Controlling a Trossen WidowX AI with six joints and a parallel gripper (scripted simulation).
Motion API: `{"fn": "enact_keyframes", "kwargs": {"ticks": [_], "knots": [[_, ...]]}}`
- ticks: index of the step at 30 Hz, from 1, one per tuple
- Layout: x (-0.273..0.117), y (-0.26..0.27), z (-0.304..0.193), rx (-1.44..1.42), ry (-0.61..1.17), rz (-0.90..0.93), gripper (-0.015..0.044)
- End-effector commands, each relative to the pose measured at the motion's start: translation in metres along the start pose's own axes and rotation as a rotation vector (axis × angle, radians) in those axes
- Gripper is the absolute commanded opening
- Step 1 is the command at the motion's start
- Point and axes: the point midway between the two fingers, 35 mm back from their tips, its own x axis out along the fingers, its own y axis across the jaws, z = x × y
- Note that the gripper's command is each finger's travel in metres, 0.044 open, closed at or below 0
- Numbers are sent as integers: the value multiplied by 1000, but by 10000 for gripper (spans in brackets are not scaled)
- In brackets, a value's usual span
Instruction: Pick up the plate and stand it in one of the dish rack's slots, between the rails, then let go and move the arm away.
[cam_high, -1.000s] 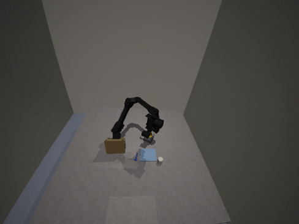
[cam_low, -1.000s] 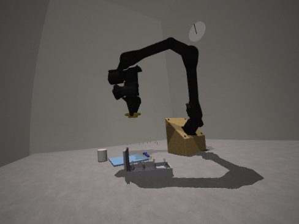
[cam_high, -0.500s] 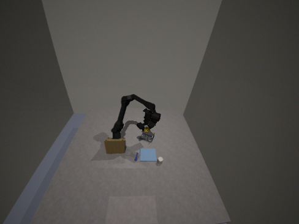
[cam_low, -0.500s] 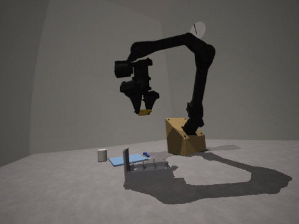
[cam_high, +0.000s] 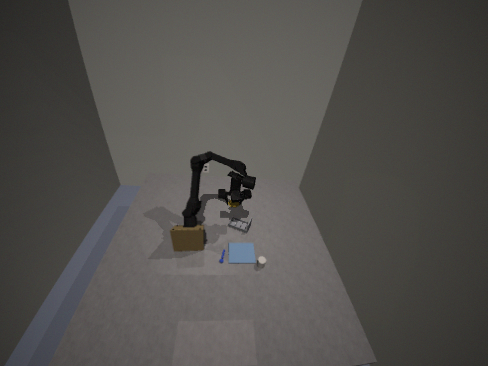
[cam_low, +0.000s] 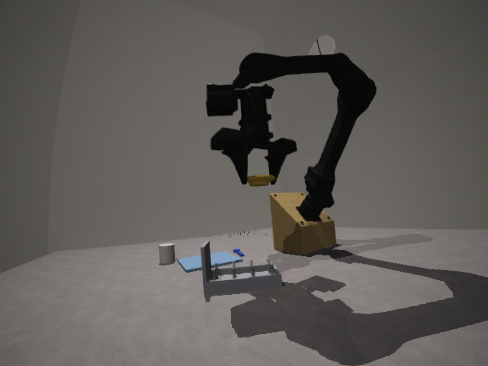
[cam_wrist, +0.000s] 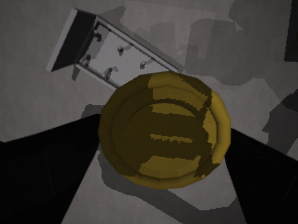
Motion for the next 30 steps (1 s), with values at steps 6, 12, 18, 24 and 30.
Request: {"fn": "enact_keyframes", "kwargs": {"ticks": [6,12,18,24,30], "knots": [[4,-20,-33,295,16,-7,0],[6,-34,-51,477,23,-12,0],[6,-34,-52,480,19,-13,0],[25,-39,-41,395,-105,-36,0],[42,-42,-30,295,-242,-51,0]]}}
